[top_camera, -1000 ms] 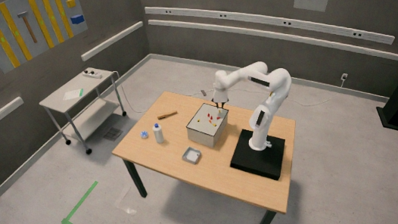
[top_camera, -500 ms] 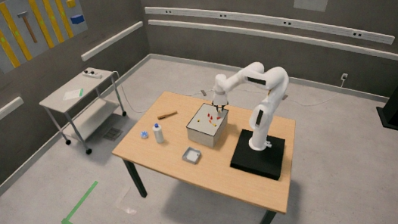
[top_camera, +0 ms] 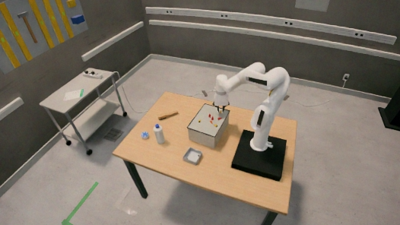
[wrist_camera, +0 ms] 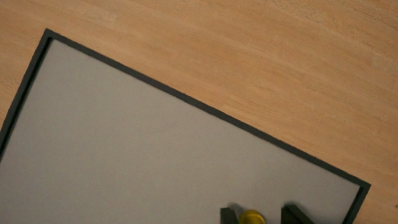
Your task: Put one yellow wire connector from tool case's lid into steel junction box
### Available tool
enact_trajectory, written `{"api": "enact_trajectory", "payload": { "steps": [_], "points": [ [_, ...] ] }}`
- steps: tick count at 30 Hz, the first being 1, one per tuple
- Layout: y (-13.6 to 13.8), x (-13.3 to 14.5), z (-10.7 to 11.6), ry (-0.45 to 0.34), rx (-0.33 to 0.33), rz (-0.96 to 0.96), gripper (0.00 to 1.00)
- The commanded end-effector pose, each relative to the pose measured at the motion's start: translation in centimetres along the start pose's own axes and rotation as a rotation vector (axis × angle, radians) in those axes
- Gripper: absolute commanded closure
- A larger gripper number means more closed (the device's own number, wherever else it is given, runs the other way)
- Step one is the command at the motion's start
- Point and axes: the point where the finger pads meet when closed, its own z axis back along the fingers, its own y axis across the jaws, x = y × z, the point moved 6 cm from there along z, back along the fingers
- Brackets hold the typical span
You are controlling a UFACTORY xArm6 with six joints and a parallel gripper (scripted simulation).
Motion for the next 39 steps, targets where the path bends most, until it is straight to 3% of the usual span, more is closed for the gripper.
{"api": "enact_trajectory", "payload": {
  "steps": [1, 8, 20, 21, 39],
  "points": [
    [-0.1, -0.1, 0.1, 0.003, -0.003, 0.0, 0.7],
    [-0.1, -0.1, -1.6, 0.003, -0.003, 0.0, 0.7],
    [-0.1, -0.1, -1.6, 0.003, -0.003, 0.0, 0.7],
    [-0.1, -0.1, -1.6, 0.003, -0.003, 0.0, 0.97],
    [-0.1, -0.1, -1.6, 0.003, -0.003, 0.0, 0.97]
  ]
}}
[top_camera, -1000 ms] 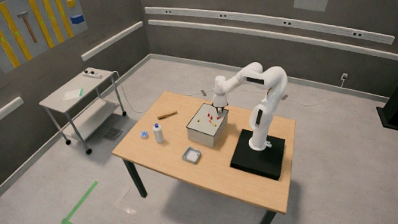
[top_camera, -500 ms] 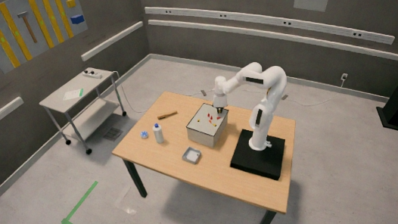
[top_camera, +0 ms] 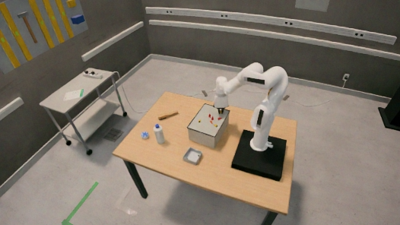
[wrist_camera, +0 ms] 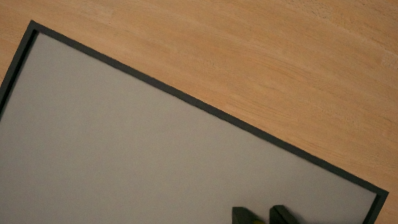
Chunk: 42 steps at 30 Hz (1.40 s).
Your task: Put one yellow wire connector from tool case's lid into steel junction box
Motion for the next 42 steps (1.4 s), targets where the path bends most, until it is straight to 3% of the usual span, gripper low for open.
{"api": "enact_trajectory", "payload": {
  "steps": [1, 27, 42],
  "points": [
    [-0.1, -0.1, 0.1, 0.002, -0.002, 0.0, 0.97],
    [-0.1, -0.1, 0.3, 0.002, -0.002, 0.0, 0.97],
    [-0.1, -0.1, 5.2, 0.002, -0.002, 0.0, 0.97]
  ]
}}
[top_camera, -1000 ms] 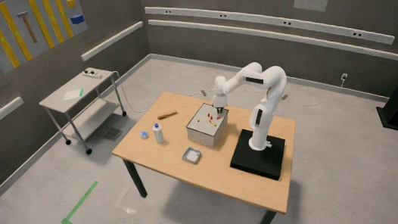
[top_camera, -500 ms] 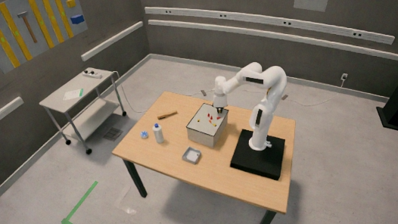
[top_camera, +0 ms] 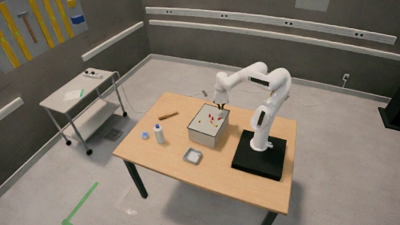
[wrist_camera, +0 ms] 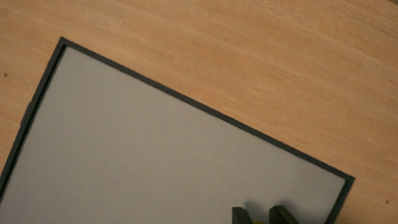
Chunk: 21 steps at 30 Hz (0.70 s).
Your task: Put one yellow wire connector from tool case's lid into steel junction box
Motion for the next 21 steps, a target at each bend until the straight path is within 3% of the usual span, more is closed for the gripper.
{"api": "enact_trajectory", "payload": {
  "steps": [1, 7, 21],
  "points": [
    [-0.1, -0.1, 1.9, 0.003, -0.003, 0.0, 0.97],
    [-0.1, -0.1, 3.3, 0.003, -0.003, 0.0, 0.97],
    [-0.1, 0.0, 3.4, 0.003, -0.003, 0.0, 0.97]
  ]
}}
